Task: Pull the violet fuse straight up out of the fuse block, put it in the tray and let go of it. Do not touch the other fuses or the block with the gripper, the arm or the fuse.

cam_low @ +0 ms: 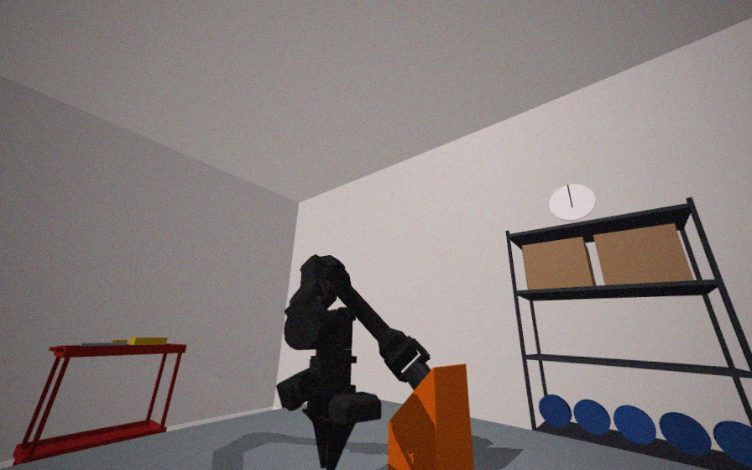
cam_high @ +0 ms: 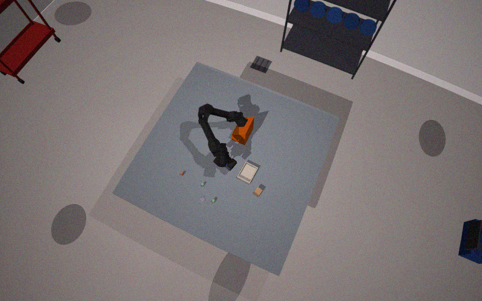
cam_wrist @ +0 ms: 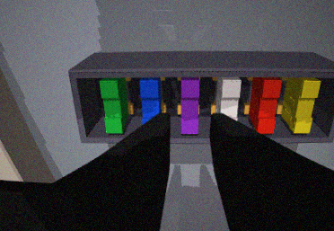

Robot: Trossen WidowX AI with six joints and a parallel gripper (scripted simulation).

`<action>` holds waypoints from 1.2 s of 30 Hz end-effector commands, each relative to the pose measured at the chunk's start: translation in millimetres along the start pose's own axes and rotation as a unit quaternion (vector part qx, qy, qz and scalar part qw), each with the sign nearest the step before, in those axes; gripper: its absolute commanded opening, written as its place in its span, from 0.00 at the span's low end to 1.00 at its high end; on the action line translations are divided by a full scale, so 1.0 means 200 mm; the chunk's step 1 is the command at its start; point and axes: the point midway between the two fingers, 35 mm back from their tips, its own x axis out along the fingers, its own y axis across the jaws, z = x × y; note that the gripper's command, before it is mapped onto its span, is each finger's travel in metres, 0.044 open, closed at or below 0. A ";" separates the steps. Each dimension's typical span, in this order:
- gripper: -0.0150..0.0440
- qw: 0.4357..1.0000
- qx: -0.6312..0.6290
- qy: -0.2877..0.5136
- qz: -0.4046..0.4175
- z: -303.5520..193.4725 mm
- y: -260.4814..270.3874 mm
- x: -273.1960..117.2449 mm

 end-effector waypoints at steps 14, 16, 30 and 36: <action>0.38 1.000 -0.012 -0.001 -0.014 -0.03 0.00 0.03; 0.38 1.000 -0.012 -0.001 -0.014 -0.03 0.00 0.04; 0.38 1.000 -0.012 -0.001 -0.015 -0.04 0.00 0.11; 0.38 1.000 -0.012 -0.001 -0.015 -0.04 0.00 0.14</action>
